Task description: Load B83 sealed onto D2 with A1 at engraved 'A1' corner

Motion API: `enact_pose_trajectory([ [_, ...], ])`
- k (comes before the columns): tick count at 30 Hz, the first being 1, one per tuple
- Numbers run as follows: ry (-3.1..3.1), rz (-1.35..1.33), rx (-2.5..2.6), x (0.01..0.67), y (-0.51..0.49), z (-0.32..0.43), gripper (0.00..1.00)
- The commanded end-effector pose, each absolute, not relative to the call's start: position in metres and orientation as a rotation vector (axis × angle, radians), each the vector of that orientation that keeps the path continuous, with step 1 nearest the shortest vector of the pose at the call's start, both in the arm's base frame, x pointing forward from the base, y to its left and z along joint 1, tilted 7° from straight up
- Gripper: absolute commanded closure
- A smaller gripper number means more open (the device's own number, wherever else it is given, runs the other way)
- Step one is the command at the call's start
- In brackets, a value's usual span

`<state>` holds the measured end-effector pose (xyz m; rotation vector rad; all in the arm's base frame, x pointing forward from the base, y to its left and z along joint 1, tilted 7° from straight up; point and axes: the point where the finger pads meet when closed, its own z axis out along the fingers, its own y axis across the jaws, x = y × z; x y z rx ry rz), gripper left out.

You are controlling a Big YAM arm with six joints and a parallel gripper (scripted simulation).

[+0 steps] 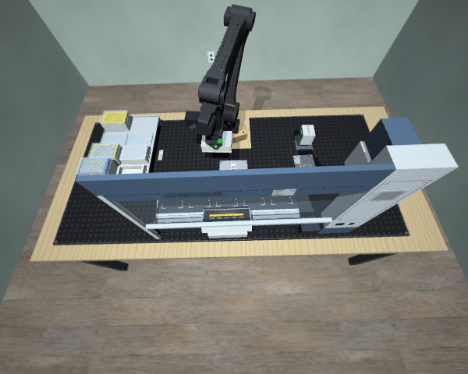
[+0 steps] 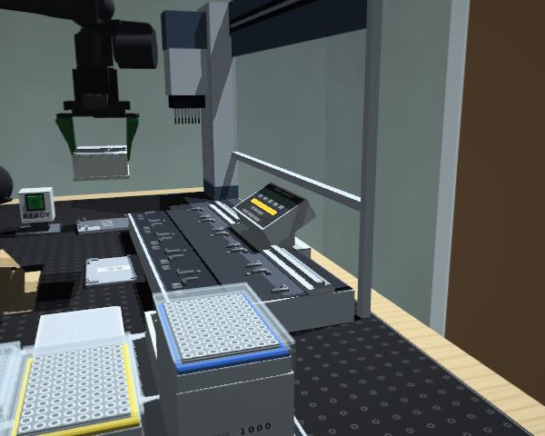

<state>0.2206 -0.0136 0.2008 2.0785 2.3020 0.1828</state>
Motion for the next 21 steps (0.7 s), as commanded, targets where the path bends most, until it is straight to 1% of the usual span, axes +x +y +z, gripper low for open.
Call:
enact_pose_trajectory([
  [1, 2.305, 0.236, 1.956, 0.243, -0.033, 0.23, 1.0],
  [21, 2.3, 0.201, 1.951, 0.257, -0.129, 0.225, 1.0],
])
